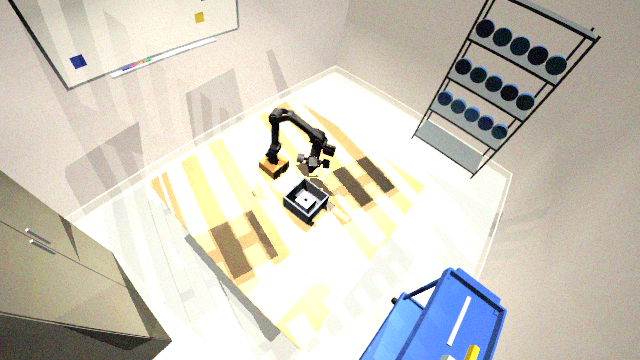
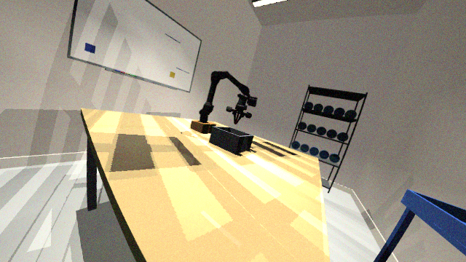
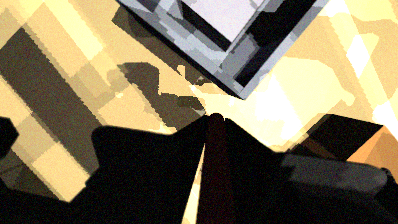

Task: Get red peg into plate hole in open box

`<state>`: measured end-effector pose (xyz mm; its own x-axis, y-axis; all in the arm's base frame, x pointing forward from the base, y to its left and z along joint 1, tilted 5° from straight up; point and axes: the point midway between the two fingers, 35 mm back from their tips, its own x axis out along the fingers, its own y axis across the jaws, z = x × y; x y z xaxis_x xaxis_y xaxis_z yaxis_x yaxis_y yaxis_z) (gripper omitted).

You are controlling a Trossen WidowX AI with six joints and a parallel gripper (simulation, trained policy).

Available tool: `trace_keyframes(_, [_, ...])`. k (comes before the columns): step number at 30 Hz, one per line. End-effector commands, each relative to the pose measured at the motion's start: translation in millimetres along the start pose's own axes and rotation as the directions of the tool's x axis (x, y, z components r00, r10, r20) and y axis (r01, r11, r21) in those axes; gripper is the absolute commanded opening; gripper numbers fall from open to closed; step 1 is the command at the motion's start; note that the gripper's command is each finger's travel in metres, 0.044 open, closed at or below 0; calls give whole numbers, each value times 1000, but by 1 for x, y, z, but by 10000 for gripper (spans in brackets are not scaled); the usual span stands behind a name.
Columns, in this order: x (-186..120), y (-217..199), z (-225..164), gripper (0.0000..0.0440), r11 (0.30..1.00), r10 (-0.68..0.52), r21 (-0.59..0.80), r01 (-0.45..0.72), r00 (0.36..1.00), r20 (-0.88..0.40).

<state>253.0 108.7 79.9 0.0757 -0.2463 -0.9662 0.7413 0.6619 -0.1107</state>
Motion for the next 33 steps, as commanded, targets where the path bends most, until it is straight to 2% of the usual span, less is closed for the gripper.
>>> trace_keyframes(1, [0,2,18,0,1000,-2,29,2,1000,14])
trace_keyframes(17, [28,2,100,0,994,4,108,-7,999,34])
trace_keyframes(26, [54,1,131,0,997,23,72,-23,1000,1])
trace_keyframes(33, [79,1,138,2,999,41,13,-41,998,-43])
